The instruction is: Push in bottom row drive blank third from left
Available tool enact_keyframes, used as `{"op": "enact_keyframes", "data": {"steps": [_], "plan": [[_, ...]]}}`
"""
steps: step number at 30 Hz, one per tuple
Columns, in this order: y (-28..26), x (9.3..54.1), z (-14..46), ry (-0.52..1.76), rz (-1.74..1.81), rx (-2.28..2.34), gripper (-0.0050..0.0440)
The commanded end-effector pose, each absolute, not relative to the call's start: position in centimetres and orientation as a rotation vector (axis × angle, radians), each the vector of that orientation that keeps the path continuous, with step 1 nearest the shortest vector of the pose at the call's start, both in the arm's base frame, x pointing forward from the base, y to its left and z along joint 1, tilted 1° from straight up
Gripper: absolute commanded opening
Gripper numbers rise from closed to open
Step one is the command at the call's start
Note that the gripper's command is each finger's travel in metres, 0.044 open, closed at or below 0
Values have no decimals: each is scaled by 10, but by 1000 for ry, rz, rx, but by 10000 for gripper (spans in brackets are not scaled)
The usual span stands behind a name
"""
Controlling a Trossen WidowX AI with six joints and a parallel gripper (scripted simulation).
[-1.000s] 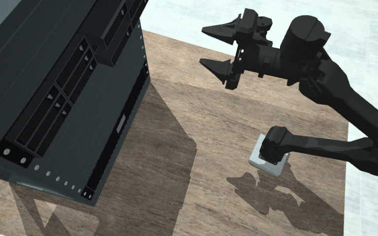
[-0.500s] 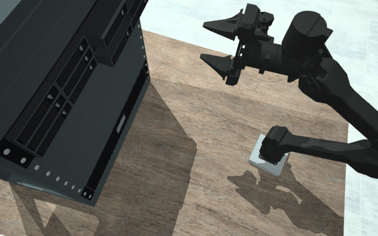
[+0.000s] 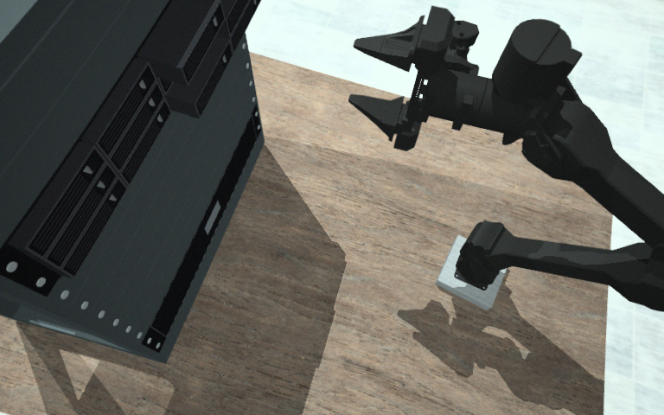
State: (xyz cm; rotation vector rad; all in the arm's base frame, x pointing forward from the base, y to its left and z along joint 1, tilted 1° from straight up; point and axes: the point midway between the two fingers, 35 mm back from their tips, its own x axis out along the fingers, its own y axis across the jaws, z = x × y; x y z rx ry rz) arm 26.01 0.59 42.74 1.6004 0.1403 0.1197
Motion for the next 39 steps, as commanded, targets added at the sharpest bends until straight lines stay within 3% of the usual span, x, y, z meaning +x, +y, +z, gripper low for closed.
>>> {"op": "enact_keyframes", "data": {"steps": [1,16,39], "plan": [[7,261,434,126,131,1593,440],[43,325,427,126,131,1593,440],[46,330,426,126,131,1593,440]]}}
